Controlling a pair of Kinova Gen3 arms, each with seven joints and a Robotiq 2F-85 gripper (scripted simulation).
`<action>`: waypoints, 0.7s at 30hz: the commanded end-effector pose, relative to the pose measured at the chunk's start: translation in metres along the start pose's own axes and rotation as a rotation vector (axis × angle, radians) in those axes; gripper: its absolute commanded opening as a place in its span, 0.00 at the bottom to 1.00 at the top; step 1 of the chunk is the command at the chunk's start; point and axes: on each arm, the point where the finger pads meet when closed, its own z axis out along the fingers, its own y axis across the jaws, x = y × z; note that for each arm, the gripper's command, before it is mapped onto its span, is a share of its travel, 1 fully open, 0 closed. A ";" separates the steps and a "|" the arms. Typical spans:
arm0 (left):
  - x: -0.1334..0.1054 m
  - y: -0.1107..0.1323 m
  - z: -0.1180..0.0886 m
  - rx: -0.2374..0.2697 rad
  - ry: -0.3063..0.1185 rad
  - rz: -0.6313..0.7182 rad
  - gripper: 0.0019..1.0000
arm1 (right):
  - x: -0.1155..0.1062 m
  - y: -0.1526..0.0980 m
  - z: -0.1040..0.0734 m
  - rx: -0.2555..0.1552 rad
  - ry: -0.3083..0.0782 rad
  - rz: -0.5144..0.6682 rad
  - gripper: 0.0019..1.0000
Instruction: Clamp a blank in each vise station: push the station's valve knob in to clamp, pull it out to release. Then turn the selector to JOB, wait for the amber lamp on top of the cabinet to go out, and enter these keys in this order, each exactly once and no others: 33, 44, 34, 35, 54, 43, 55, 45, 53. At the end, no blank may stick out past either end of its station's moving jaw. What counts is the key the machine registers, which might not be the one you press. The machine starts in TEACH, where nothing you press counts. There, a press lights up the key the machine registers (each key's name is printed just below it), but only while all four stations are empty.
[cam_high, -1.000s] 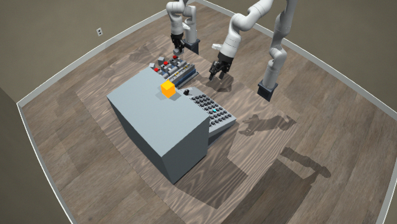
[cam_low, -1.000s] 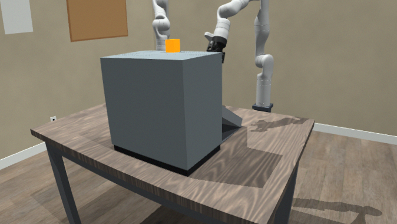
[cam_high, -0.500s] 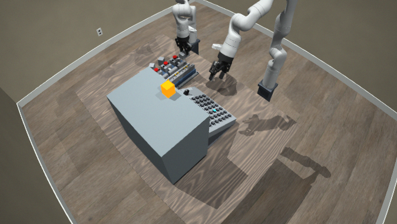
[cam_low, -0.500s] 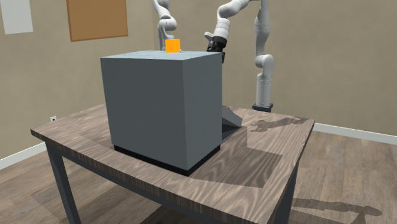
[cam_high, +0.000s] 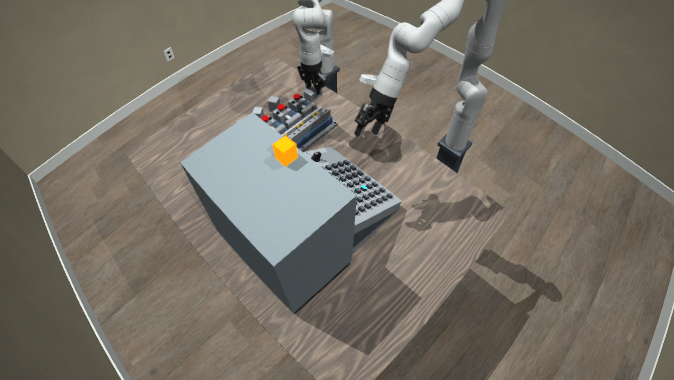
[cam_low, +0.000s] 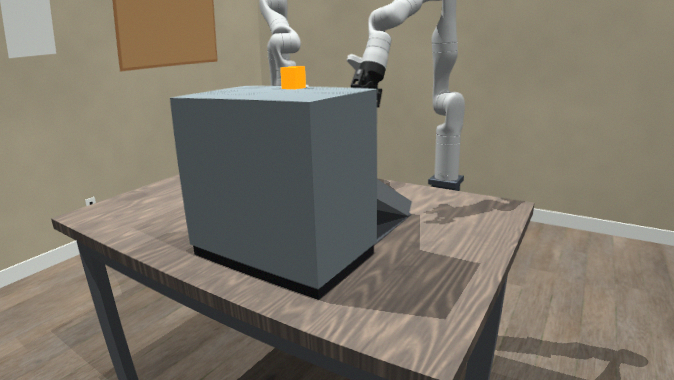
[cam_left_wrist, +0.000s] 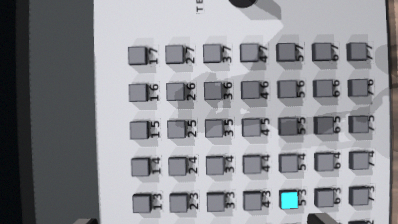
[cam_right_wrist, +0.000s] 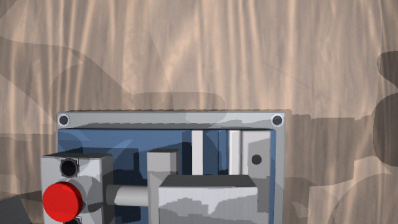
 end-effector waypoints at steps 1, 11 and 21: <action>0.000 -0.001 -0.001 0.002 0.001 0.000 1.00 | 0.000 0.000 0.002 -0.001 -0.001 0.000 0.10; 0.000 -0.001 -0.001 0.002 0.001 0.000 1.00 | -0.001 0.001 0.033 -0.001 -0.001 0.000 0.10; 0.000 -0.001 -0.001 0.002 0.001 0.000 1.00 | -0.001 0.001 0.060 -0.001 -0.001 0.000 0.10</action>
